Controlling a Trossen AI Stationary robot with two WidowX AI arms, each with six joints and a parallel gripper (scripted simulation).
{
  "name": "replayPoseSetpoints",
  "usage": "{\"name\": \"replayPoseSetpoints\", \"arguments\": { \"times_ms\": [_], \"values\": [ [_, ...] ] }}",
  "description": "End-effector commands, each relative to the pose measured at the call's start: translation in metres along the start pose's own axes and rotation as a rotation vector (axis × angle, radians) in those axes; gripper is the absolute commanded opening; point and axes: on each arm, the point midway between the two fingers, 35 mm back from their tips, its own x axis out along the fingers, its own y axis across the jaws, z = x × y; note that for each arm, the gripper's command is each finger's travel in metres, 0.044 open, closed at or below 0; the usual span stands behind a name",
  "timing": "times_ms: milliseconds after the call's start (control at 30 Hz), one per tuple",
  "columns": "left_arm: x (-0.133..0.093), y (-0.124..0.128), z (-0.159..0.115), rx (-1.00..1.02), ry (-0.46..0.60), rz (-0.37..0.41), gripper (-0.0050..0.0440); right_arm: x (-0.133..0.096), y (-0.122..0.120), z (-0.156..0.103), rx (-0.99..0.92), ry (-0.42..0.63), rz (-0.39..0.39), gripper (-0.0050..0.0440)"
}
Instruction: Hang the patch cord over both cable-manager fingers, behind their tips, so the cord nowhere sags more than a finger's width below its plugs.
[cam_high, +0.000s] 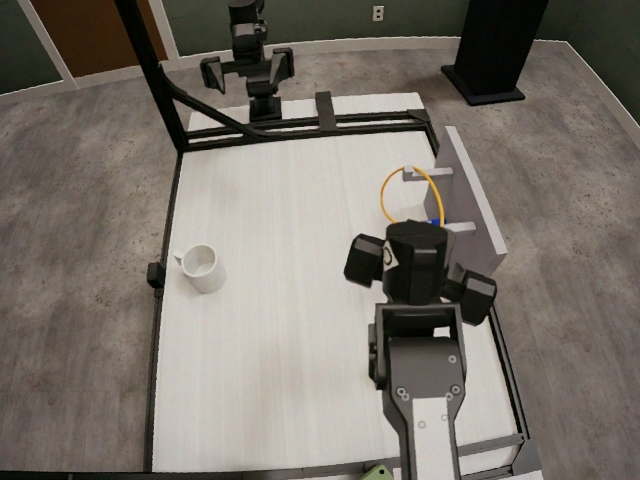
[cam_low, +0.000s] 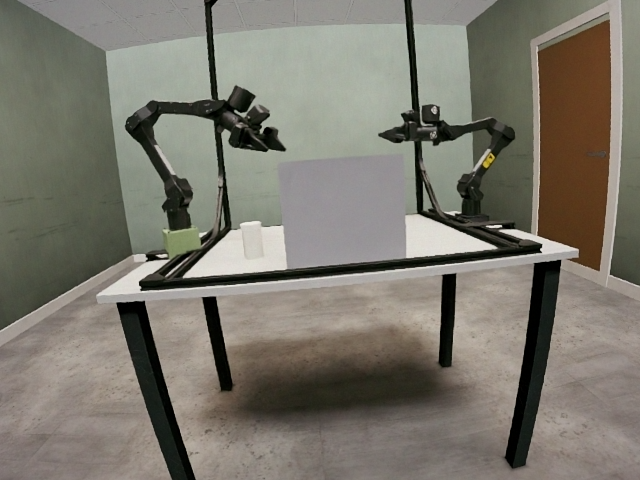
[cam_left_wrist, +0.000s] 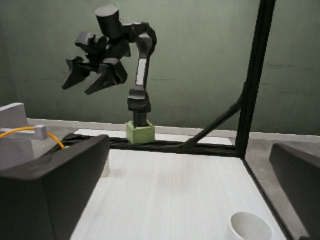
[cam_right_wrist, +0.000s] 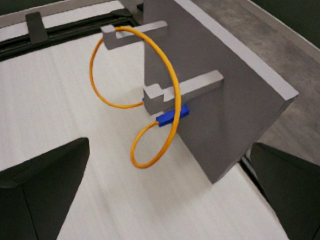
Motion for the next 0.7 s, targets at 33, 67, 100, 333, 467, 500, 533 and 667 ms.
{"name": "replayPoseSetpoints", "arguments": {
  "times_ms": [33,67,100,333,467,500,533,667],
  "values": [
    [-0.002,-0.001,0.004,0.001,-0.015,-0.001,0.044,-0.014,0.032,0.004,-0.051,-0.074,0.13,0.044],
    [-0.002,-0.001,0.004,0.001,-0.015,-0.001,0.044,-0.02,0.046,0.005,-0.071,-0.104,0.184,0.044],
    [-0.002,-0.001,0.004,0.001,-0.015,-0.001,0.044,-0.023,0.054,0.006,-0.083,-0.122,0.216,0.044],
    [-0.002,-0.001,0.004,0.001,-0.015,-0.001,0.044,-0.048,0.095,0.007,-0.142,-0.218,0.389,0.044],
    [-0.002,-0.001,0.004,0.001,-0.015,-0.001,0.044,-0.08,0.131,0.005,-0.197,-0.318,0.567,0.044],
    [-0.002,-0.001,0.004,0.001,-0.015,-0.001,0.044,-0.086,0.138,0.004,-0.207,-0.338,0.602,0.044],
    [-0.002,-0.001,0.004,0.001,-0.015,-0.001,0.044,-0.094,0.144,0.004,-0.217,-0.357,0.636,0.044],
    [-0.002,-0.001,0.004,0.001,-0.015,-0.001,0.044,-0.124,0.166,-0.001,-0.252,-0.438,0.775,0.044]
  ]
}}
